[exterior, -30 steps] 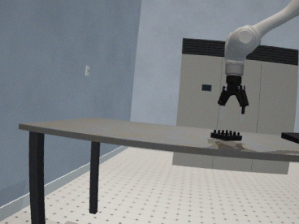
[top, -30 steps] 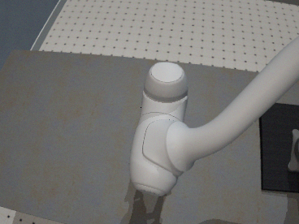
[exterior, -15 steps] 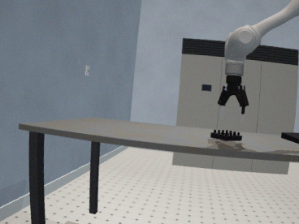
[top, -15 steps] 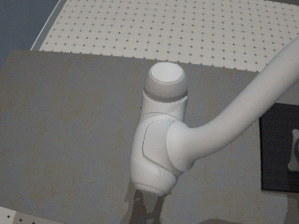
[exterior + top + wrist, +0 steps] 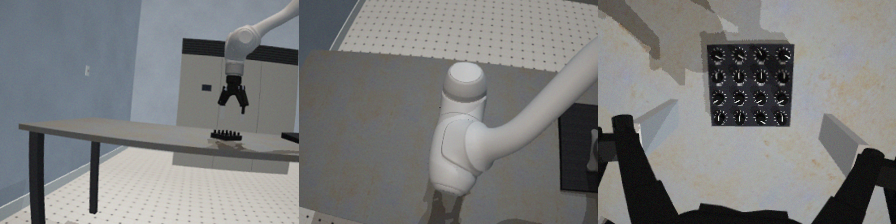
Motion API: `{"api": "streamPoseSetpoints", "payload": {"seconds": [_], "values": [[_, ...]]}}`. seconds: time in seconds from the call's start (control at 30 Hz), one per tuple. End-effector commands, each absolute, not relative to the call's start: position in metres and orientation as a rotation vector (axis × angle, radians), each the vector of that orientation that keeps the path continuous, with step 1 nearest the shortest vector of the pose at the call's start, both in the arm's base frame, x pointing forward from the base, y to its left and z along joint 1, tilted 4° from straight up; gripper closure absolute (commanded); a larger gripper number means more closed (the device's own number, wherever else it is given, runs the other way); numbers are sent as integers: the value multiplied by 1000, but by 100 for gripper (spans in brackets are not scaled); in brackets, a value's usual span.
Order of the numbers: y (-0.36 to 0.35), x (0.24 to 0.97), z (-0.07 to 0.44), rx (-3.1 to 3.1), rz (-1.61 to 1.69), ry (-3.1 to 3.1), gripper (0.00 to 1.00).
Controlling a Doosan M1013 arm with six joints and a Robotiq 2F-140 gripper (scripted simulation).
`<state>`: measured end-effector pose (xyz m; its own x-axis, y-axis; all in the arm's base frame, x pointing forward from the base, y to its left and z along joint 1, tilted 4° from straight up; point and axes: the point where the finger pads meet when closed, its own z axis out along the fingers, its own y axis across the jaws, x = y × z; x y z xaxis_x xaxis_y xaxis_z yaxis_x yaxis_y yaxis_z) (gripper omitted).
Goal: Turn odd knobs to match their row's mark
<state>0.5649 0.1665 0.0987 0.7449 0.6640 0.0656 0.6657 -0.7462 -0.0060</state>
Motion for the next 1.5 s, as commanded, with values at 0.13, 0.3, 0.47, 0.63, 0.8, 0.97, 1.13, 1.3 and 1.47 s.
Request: {"api": "streamPoseSetpoints", "payload": {"seconds": [0.13, 0.3, 0.47, 0.63, 0.8, 0.97, 1.13, 1.3, 1.47], "values": [[167, 565, 99, -2907, -92, -1108, 0], [167, 565, 99, -2907, -92, -1108, 0], [167, 565, 99, -2907, -92, -1108, 0], [166, 564, 99, -2907, -92, -1108, 0], [163, 562, 98, -2907, -92, -1108, 0], [160, 559, 98, -2907, -92, -1108, 0], [154, 553, 98, -2907, -92, -1108, 0], [146, 546, 97, -2907, -92, -1108, 0], [141, 541, 97, -2907, -92, -1108, 0]]}}
